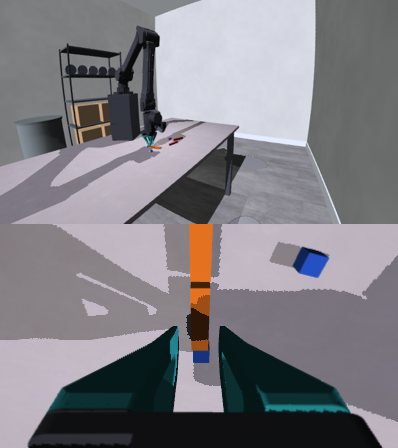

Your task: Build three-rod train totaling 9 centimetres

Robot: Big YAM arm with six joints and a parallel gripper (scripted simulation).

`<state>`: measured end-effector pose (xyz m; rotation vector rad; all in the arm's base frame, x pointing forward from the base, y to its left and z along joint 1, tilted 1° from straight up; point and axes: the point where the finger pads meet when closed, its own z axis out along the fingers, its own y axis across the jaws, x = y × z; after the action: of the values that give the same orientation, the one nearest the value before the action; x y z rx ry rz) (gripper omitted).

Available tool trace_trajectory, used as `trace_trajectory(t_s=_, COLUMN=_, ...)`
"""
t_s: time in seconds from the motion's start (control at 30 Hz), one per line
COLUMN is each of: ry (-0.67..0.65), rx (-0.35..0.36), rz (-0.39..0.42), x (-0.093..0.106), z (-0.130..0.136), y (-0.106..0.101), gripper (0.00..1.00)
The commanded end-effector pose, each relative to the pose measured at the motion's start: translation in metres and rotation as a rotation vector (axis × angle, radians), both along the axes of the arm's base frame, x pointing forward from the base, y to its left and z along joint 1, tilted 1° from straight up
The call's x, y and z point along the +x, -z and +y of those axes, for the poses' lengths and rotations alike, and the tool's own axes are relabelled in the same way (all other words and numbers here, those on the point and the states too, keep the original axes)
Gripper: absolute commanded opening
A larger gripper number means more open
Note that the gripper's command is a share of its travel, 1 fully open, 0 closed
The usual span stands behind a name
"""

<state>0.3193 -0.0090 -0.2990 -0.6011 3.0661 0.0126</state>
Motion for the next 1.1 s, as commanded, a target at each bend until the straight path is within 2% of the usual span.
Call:
trace_trajectory(t_s=0.0, ry=0.004, rx=0.003, rz=-0.013, x=0.004, z=-0.004, y=0.006, gripper=0.23)
trace_trajectory(t_s=0.37, ry=0.004, rx=0.003, rz=-0.013, x=0.004, z=-0.003, y=0.016, gripper=0.23)
trace_trajectory(t_s=1.07, ry=0.004, rx=0.003, rz=-0.012, x=0.004, z=-0.003, y=0.016, gripper=0.23)
